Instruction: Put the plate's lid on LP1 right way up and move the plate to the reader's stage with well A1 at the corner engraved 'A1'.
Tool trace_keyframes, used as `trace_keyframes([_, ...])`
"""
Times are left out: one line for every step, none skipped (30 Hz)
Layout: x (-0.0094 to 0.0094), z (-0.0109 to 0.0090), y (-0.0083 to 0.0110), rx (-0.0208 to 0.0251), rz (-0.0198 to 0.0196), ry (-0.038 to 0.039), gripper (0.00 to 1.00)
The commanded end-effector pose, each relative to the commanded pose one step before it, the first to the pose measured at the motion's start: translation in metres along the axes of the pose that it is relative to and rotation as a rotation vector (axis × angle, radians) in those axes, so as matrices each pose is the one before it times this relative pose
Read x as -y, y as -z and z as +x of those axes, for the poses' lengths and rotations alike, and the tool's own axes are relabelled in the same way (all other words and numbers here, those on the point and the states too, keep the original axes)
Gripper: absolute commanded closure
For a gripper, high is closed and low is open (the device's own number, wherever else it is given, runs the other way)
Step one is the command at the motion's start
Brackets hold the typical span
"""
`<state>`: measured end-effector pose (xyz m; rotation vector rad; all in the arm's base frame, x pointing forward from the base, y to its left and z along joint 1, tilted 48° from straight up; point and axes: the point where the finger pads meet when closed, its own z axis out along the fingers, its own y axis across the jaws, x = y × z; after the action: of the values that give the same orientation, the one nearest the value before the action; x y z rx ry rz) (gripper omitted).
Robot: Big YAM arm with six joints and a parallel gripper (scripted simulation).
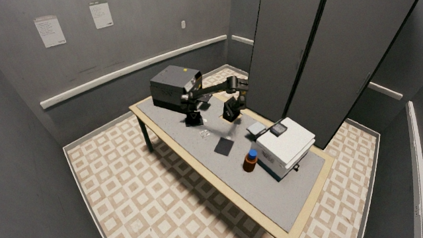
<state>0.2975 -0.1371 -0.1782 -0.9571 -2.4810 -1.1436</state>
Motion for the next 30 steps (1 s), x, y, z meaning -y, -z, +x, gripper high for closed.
trace_keyframes([-0.00051, -0.00709, 0.01069, 0.02897, -0.00451, 0.00227, 0.15])
trace_keyframes([0.00024, 0.00208, 0.00111, -0.00084, -0.00238, -0.00102, 0.15])
trace_keyframes([0.00021, 0.00208, 0.00131, -0.00082, -0.00238, -0.00102, 0.15])
trace_keyframes([0.00087, 0.00248, 0.00009, -0.00318, -0.00295, -0.00275, 0.15])
trace_keyframes([0.00034, 0.00194, -0.00034, -0.00242, -0.0012, 0.00083, 0.15])
trace_keyframes([0.00031, 0.00188, -0.00063, -0.0026, -0.00111, -0.00199, 0.15])
trace_keyframes([0.00024, 0.00162, -0.00031, -0.00217, -0.00098, -0.00162, 0.15])
trace_keyframes([0.00018, 0.00137, -0.00051, -0.00206, -0.00079, -0.00138, 0.15])
trace_keyframes([-0.00043, -0.00244, 0.00164, 0.00442, 0.00069, 0.00252, 0.15])
trace_keyframes([-0.00047, -0.00257, 0.00177, 0.00473, 0.00077, 0.00269, 0.15])
trace_keyframes([-0.00036, -0.00224, 0.00095, 0.00441, 0.00063, 0.00234, 0.15])
trace_keyframes([-0.00035, -0.00222, 0.00123, 0.00477, 0.0007, 0.00273, 0.15])
trace_keyframes([-0.00032, -0.00204, 0.00123, 0.00421, 0.00056, 0.00229, 0.15])
trace_keyframes([0.0, 0.0, 0.0, 0.0, 0.0, 0.0, 0.15])
trace_keyframes([0.0, 0.0, 0.0, 0.0, 0.0, 0.0, 0.15])
trace_keyframes([-0.00031, -0.00177, 0.00021, 0.00189, 0.00094, -0.00147, 0.15])
trace_keyframes([-0.00005, -0.00261, 0.00054, 0.0059, 0.00127, 0.00047, 0.15])
trace_keyframes([-0.00015, -0.00215, -0.0019, 0.00079, 0.00228, 0.00107, 0.15])
trace_keyframes([-0.00016, -0.00206, -0.00187, 0.00076, 0.00246, 0.00108, 0.15])
trace_keyframes([-0.00016, -0.00205, -0.00203, 0.00075, 0.00244, 0.00109, 0.15])
trace_keyframes([0.00008, -0.0006, -0.00275, -0.00162, 0.00195, -0.00066, 0.15])
trace_keyframes([-0.00008, -0.00048, -0.00229, -0.00211, 0.00215, 0.00219, 0.15])
trace_keyframes([-0.00001, -0.00039, -0.00247, -0.00233, 0.00169, 0.00215, 0.15])
trace_keyframes([-0.00011, 0.0004, -0.00298, -0.00523, 0.00128, 0.00007, 0.15])
trace_keyframes([-0.00016, 0.00058, -0.00291, -0.0059, 0.00117, -0.00027, 0.15])
trace_keyframes([-0.00086, 0.0001, -0.00143, -0.0032, 0.00188, 0.00153, 0.15])
trace_keyframes([-0.00103, 0.00074, -0.00108, -0.00524, 0.00076, -0.00069, 0.15])
trace_keyframes([-0.00018, 0.00043, -0.00067, -0.00256, -0.00045, -0.00154, 0.15])
trace_keyframes([0.00027, -0.00035, -0.00104, 0.0024, -0.00031, -0.00007, 0.15])
trace_keyframes([-0.0006, -0.00106, 0.00051, 0.00607, 0.00026, 0.00217, 0.15])
